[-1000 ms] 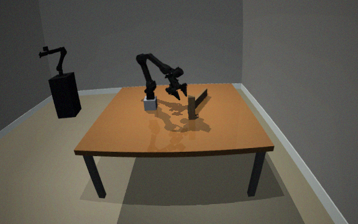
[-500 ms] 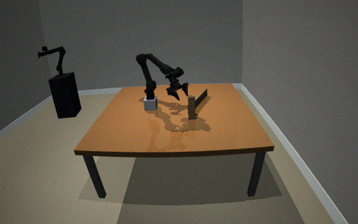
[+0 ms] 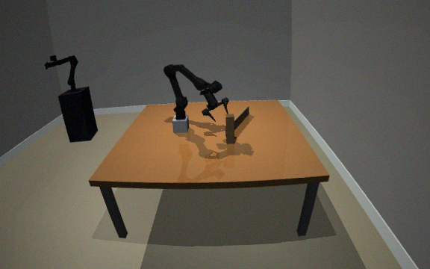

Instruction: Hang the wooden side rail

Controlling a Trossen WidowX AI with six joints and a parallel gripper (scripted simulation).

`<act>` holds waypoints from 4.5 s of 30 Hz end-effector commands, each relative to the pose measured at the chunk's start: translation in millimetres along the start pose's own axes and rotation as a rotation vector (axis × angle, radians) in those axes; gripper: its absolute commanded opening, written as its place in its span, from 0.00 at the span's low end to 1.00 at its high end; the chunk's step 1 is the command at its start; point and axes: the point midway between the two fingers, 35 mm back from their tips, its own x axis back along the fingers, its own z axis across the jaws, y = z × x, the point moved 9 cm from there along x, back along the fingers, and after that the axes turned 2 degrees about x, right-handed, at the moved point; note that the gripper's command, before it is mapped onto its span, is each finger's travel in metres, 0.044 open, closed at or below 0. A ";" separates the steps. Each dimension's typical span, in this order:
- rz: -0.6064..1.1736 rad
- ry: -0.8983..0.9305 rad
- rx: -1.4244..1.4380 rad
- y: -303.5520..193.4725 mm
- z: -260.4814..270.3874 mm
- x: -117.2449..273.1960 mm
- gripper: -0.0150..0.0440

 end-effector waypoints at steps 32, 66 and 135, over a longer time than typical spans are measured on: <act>0.167 -0.230 -1.931 45.4 -6.1 -8.5 1.00; 0.094 -0.454 -2.633 59.1 -7.0 -6.6 1.00; -0.405 0.541 -0.508 37.7 -120.6 -37.8 1.00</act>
